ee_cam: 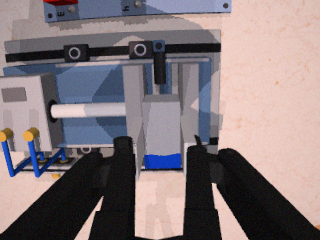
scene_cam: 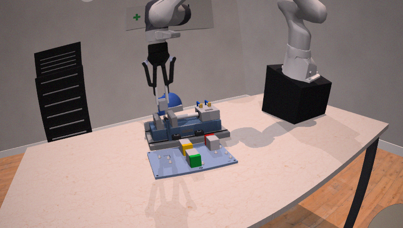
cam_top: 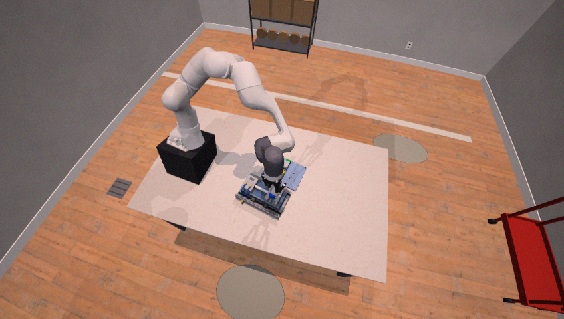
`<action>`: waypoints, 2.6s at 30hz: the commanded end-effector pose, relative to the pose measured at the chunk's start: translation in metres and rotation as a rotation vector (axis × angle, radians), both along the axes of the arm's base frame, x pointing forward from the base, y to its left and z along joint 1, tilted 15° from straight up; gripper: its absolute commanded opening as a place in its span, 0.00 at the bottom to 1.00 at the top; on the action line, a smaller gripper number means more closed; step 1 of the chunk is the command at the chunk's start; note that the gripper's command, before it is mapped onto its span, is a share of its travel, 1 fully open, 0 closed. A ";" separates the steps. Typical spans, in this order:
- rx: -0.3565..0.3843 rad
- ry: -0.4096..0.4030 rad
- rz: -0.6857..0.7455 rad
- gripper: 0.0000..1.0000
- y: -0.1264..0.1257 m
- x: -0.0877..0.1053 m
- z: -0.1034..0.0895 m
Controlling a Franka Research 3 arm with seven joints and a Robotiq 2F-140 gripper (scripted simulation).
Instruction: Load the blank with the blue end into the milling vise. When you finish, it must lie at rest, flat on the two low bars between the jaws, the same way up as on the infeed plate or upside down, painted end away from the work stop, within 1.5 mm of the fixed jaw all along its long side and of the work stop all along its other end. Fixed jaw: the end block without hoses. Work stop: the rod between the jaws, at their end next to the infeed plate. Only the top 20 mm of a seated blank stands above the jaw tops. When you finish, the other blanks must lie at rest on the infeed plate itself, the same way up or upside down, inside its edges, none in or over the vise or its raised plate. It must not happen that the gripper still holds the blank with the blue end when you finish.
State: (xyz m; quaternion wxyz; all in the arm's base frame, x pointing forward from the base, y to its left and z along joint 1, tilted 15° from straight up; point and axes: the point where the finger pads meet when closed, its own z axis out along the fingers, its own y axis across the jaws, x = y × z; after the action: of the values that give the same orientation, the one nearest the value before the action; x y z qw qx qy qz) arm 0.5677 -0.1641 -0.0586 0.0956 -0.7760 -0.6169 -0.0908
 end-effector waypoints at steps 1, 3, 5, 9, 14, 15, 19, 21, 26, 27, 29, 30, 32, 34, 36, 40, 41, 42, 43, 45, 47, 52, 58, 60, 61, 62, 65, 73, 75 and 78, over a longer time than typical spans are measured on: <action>-0.003 -0.002 0.001 0.00 0.005 0.000 -0.018; -0.004 -0.003 0.001 0.00 0.007 0.000 -0.023; -0.004 -0.003 0.001 0.00 0.007 0.000 -0.023; -0.004 -0.003 0.001 0.00 0.007 0.000 -0.023; -0.004 -0.003 0.001 0.00 0.007 0.000 -0.023; -0.001 0.004 -0.001 0.00 0.009 -0.002 -0.024; -0.004 -0.003 0.001 0.00 0.006 0.002 -0.022; -0.004 -0.003 0.001 0.00 0.006 0.002 -0.022; -0.004 -0.003 0.001 0.00 0.006 0.002 -0.022; -0.004 -0.003 0.001 0.00 0.006 0.002 -0.022; -0.004 -0.003 0.001 0.00 0.006 0.002 -0.022; -0.004 -0.003 0.001 0.00 0.006 0.002 -0.022; -0.003 0.000 -0.001 0.00 0.007 0.001 -0.022; -0.003 -0.002 0.000 0.00 0.006 0.001 -0.021; -0.004 -0.003 0.001 0.00 0.005 0.002 -0.019; -0.004 -0.003 0.001 0.00 0.005 0.002 -0.019; -0.004 -0.003 0.001 0.00 0.005 0.002 -0.019; -0.004 -0.003 0.001 0.00 0.005 0.002 -0.019; -0.004 -0.003 0.001 0.00 0.005 0.002 -0.019; -0.004 -0.003 0.001 0.00 0.005 0.002 -0.019; -0.004 -0.003 0.001 0.00 0.005 0.002 -0.019; -0.004 -0.003 0.001 0.00 0.005 0.001 -0.018; -0.004 -0.003 0.001 0.00 0.004 0.001 -0.017; -0.004 -0.003 0.001 0.00 0.004 0.001 -0.017; -0.004 -0.003 0.001 0.00 0.004 0.001 -0.017; -0.004 -0.003 0.001 0.00 0.004 0.001 -0.017; -0.004 -0.003 0.001 0.00 0.004 0.001 -0.017; -0.004 -0.003 0.001 0.00 0.004 0.000 -0.016; -0.004 -0.003 0.001 0.00 0.004 0.000 -0.016; -0.004 -0.003 0.001 0.00 0.004 0.000 -0.016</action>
State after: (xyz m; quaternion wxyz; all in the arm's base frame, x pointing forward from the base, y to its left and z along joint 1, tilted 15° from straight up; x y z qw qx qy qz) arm 0.5681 -0.1589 -0.0764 0.0939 -0.7763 -0.6166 -0.0908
